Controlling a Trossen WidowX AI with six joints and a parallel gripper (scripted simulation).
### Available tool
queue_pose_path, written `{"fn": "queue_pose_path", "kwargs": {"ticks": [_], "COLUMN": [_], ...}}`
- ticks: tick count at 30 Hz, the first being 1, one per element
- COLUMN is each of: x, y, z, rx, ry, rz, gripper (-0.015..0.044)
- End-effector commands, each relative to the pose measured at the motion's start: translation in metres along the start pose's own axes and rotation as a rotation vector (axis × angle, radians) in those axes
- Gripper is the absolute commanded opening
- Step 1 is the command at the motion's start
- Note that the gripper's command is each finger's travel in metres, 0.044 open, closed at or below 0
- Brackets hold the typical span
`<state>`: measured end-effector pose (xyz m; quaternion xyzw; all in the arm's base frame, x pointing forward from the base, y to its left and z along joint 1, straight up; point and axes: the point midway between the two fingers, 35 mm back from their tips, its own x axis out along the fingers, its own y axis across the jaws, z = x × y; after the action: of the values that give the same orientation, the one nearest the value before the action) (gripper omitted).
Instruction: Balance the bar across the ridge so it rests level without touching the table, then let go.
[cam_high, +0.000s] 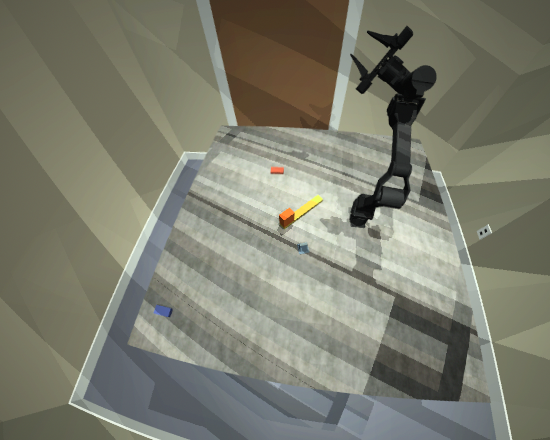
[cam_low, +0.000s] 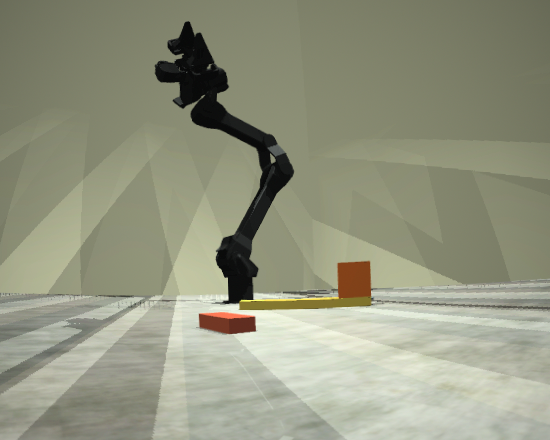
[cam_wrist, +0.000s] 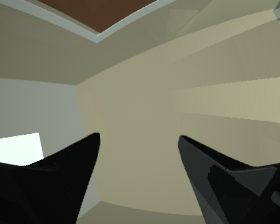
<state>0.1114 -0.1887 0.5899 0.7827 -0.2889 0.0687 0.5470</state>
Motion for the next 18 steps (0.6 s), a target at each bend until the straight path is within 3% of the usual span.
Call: {"fn": "queue_pose_path", "kwargs": {"ticks": [1, 18], "x": [0.008, 0.047], "y": [-0.004, -0.054], "z": [0.011, 0.053], "rx": [0.071, 0.345], "ry": [-0.009, -0.076], "rz": [0.004, -0.075], "gripper": [0.0315, 0.0315]}}
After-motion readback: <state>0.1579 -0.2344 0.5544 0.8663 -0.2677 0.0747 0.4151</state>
